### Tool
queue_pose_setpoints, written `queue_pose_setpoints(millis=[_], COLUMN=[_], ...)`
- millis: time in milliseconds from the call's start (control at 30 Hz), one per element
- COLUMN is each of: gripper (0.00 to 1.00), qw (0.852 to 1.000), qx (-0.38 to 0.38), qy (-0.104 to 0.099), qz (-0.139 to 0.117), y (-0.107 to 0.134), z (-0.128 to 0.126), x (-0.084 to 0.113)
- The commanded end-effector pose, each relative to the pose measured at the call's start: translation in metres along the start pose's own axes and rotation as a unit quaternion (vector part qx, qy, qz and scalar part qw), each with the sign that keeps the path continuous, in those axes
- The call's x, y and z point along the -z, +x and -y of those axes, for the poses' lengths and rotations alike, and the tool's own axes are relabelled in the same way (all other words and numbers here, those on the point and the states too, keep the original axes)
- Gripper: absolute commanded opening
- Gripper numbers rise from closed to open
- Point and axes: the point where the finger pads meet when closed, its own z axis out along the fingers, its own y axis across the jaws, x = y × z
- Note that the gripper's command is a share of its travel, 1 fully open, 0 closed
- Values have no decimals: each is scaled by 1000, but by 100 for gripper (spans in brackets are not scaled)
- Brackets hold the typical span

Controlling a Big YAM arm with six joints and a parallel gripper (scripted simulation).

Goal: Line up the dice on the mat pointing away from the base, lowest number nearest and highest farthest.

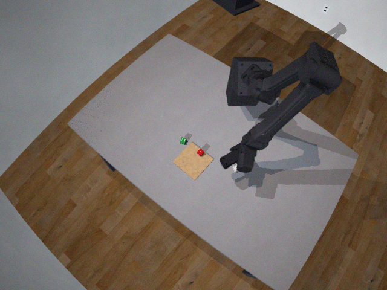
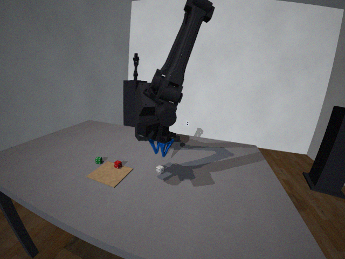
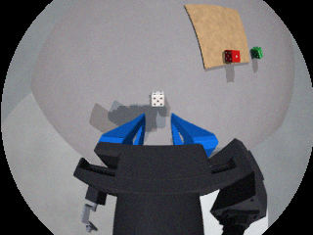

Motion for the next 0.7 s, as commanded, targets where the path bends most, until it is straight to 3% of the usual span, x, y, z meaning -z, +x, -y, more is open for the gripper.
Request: queue_pose_setpoints(millis=[0, 667], gripper=[39, 39], qw=[1000, 1000], qx=[-1, -2], qy=[-4, -4], qz=[1, 1], y=[-1, 0], z=[-5, -6], x=[-5, -33])
